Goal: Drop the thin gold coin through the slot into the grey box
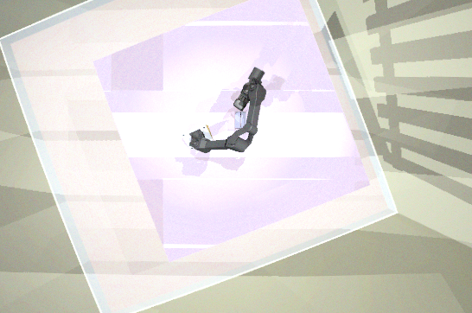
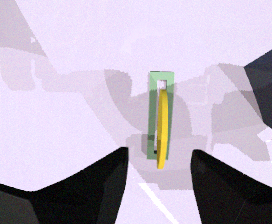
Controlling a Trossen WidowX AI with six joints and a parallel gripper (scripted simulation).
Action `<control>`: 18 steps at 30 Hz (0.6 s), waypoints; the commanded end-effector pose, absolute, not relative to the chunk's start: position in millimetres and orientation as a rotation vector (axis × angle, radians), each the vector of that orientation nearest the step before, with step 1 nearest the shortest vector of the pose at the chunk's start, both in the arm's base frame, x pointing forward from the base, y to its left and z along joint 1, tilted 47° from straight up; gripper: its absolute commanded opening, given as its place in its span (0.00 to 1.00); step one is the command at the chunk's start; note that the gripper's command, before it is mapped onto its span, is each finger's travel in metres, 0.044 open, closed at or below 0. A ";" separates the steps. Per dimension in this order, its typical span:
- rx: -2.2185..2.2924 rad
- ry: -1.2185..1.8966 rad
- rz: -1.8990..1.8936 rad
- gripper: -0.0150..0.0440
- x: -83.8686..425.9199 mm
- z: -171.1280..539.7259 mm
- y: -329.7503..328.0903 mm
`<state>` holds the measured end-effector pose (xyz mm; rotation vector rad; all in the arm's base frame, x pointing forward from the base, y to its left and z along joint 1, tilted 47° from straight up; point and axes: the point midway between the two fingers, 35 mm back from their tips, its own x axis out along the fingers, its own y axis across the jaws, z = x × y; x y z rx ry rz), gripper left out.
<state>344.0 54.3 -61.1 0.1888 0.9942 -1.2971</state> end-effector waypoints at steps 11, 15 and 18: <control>0.173 1.004 -1.297 0.53 341.1 -77.6 36.8; 0.173 1.003 -1.297 0.53 340.7 -82.1 32.1; 0.173 1.002 -1.297 0.53 340.4 -85.6 28.5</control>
